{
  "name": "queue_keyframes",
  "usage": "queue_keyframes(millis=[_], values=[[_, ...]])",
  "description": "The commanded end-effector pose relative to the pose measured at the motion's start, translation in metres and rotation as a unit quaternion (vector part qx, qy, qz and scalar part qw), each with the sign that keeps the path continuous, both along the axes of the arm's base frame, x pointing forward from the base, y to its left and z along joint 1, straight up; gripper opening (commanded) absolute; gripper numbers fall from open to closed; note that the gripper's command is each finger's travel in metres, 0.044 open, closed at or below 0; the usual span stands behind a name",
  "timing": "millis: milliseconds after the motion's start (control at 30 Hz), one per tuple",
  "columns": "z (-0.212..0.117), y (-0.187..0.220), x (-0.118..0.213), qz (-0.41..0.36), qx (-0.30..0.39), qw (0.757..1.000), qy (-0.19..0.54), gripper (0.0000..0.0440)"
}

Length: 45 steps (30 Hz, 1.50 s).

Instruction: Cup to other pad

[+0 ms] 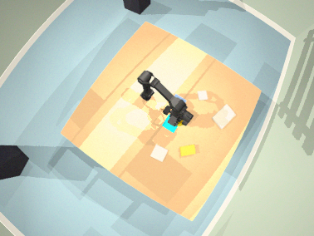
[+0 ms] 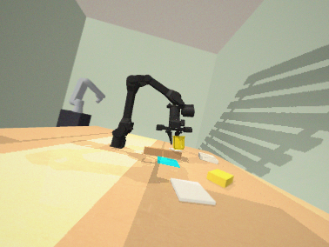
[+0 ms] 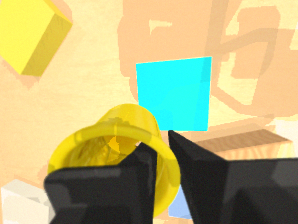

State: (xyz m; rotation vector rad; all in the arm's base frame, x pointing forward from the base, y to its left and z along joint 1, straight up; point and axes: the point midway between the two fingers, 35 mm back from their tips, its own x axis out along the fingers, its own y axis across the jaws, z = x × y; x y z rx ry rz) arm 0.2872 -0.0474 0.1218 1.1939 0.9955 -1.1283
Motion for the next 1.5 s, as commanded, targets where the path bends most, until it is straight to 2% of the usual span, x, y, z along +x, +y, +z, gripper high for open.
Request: queue_keyframes(millis=[0,367,633,700,800,1200,1467], values=[[-0.009,-0.006,-0.001,-0.006,-0.002,1.0,0.004,0.0],[-0.036,-0.018,-0.012,-0.026,-0.002,1.0,0.013,0.002],[-0.051,-0.024,-0.024,-0.042,-0.001,0.999,0.026,0.007],[-0.053,-0.026,-0.024,-0.046,0.0,0.999,0.023,0.0101],[-0.05,-0.028,-0.021,-0.052,0.003,0.999,0.006,0.0163],[-0.034,-0.026,-0.027,-0.058,0.021,0.998,-0.028,0.0197],[-0.018,-0.027,-0.033,-0.067,0.029,0.996,-0.05,0.0238]])
